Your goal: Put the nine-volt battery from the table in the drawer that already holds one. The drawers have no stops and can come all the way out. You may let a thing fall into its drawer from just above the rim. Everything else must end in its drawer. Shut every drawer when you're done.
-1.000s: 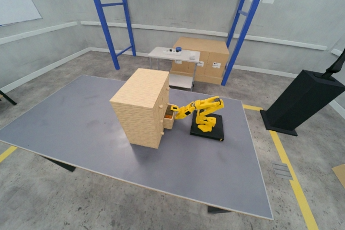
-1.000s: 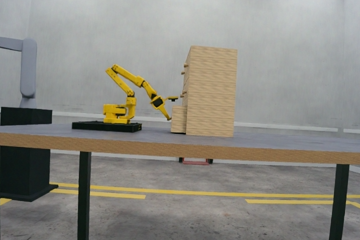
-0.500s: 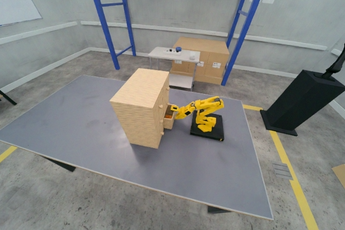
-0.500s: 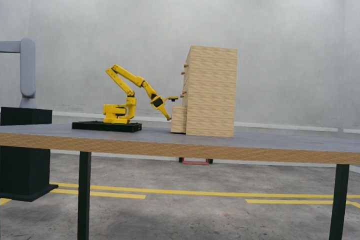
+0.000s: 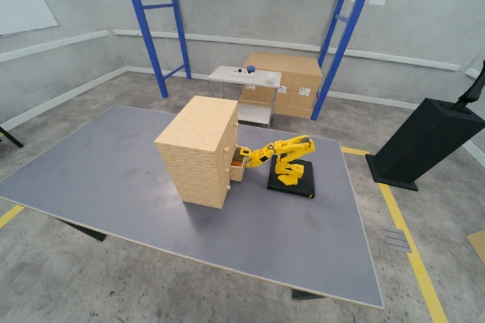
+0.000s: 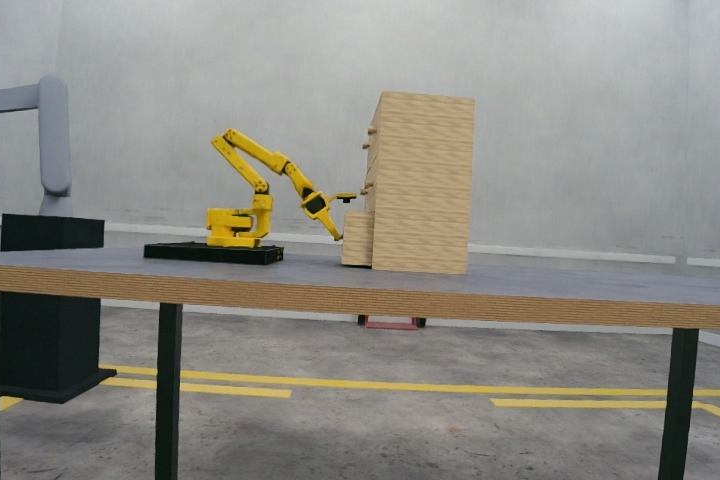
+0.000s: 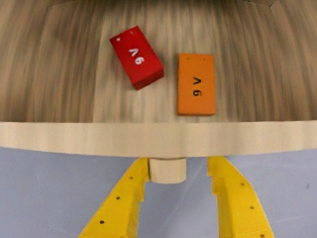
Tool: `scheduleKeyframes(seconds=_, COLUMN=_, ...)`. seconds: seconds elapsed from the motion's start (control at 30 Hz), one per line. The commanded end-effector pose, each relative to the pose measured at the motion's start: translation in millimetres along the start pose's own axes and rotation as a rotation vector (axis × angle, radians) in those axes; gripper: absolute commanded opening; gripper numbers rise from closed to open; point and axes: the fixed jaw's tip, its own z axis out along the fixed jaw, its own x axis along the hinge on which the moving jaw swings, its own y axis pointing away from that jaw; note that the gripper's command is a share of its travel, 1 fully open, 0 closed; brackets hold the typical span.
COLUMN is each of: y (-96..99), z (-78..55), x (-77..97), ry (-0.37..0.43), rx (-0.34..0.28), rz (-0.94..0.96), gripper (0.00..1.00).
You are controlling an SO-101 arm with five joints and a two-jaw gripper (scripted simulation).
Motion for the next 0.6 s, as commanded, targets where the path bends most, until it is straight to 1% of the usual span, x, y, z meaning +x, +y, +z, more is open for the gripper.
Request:
scheduleKeyframes(seconds=0.0, y=0.0, z=-0.3, x=-0.4, ry=-0.002, rx=0.0, rz=0.001, gripper=0.21)
scheduleKeyframes(seconds=0.07, y=0.0, z=-0.3, x=-0.4, ry=-0.002, rx=0.0, rz=0.001, gripper=0.21)
scheduleKeyframes(seconds=0.57, y=0.0, z=-31.0, x=-3.4, ry=-0.002, rx=0.0, rz=-0.04, gripper=0.21)
